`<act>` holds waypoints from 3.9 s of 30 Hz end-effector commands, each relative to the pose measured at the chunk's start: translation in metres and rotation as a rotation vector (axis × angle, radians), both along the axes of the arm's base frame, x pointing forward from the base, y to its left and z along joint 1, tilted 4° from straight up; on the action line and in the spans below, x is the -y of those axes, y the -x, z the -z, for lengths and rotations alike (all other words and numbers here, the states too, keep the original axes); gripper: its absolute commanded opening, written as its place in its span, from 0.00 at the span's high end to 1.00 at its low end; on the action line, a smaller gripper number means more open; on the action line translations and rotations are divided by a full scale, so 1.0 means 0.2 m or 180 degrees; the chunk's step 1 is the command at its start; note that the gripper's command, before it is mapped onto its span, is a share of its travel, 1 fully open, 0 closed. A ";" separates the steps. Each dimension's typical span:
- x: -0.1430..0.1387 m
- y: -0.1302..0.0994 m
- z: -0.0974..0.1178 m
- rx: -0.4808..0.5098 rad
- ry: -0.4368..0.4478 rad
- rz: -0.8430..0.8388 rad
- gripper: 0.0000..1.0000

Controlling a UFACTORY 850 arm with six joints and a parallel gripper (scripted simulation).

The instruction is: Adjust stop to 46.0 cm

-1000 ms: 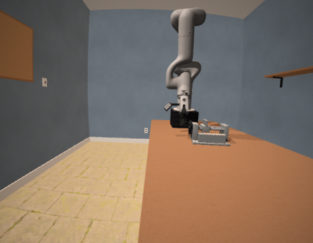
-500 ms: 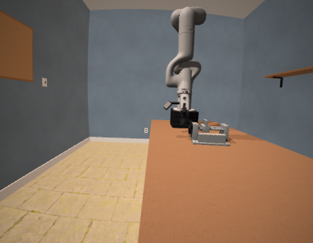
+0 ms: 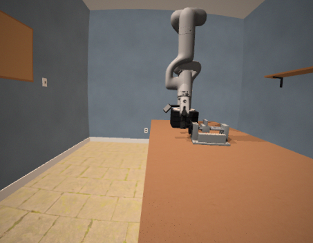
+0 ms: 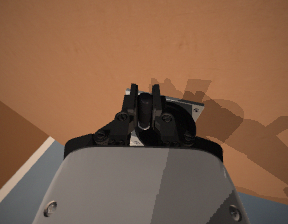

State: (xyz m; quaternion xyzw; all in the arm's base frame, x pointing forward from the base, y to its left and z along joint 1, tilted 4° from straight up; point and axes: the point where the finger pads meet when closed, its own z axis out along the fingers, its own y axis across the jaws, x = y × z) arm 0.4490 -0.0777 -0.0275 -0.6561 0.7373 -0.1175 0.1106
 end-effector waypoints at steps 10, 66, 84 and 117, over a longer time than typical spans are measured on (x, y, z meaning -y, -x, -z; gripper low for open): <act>0.00 -0.01 0.11 0.0000 0.0000 0.0000 0.94; -0.03 0.24 -0.02 0.0000 0.0000 0.0000 0.94; -0.01 0.12 -0.08 0.0000 0.0000 0.0000 0.94; 0.00 -0.01 0.02 0.0000 0.0000 0.0000 0.94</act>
